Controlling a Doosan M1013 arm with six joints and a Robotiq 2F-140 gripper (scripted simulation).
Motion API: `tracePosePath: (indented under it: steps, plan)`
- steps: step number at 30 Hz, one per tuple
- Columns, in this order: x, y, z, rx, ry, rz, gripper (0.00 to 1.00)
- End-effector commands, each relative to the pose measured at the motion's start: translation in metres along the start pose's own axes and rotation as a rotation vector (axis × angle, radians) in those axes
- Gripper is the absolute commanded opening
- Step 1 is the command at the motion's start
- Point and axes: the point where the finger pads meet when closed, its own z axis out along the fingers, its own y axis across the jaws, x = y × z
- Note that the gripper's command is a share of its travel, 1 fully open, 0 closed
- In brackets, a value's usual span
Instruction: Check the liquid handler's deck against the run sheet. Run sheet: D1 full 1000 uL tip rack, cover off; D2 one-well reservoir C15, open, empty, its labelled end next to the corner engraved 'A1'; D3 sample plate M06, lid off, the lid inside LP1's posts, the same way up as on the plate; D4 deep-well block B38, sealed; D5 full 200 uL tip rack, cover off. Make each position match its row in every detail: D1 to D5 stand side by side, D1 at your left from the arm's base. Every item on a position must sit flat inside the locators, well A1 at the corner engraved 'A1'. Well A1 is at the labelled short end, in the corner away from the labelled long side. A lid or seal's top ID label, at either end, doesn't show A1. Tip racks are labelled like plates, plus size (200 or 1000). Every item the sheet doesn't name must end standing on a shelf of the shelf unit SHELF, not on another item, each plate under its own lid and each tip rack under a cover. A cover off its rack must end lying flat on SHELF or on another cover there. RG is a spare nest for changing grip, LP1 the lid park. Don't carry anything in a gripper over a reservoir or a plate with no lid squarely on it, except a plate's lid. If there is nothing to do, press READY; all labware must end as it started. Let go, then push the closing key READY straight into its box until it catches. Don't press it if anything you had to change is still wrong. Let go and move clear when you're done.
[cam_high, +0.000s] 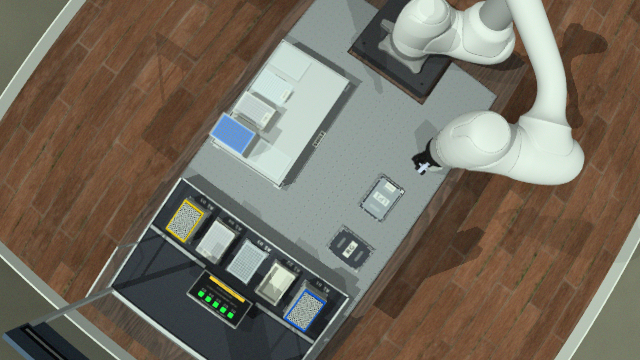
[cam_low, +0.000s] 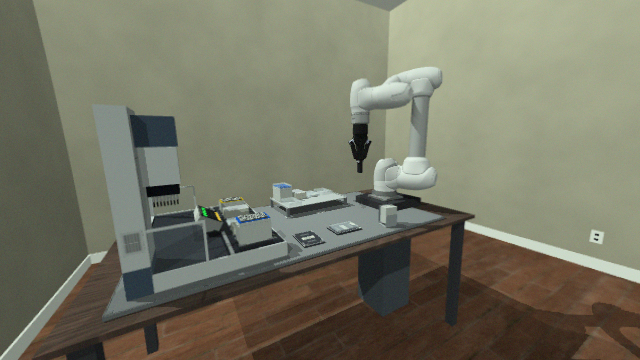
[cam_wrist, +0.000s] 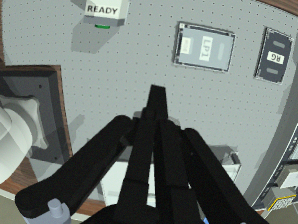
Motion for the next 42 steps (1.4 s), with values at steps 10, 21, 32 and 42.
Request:
tracePosePath:
  steps: [10,21,32,42]
  plan:
    - [-0.006,-0.049,-0.001,-0.001,0.001,0.000,0.10]
    - [-0.012,-0.094,-0.001,-0.001,0.001,0.000,0.10]
    - [-0.016,-0.123,0.004,-0.001,0.001,0.000,0.10]
    - [-0.016,-0.123,0.018,-0.001,0.001,0.000,0.10]
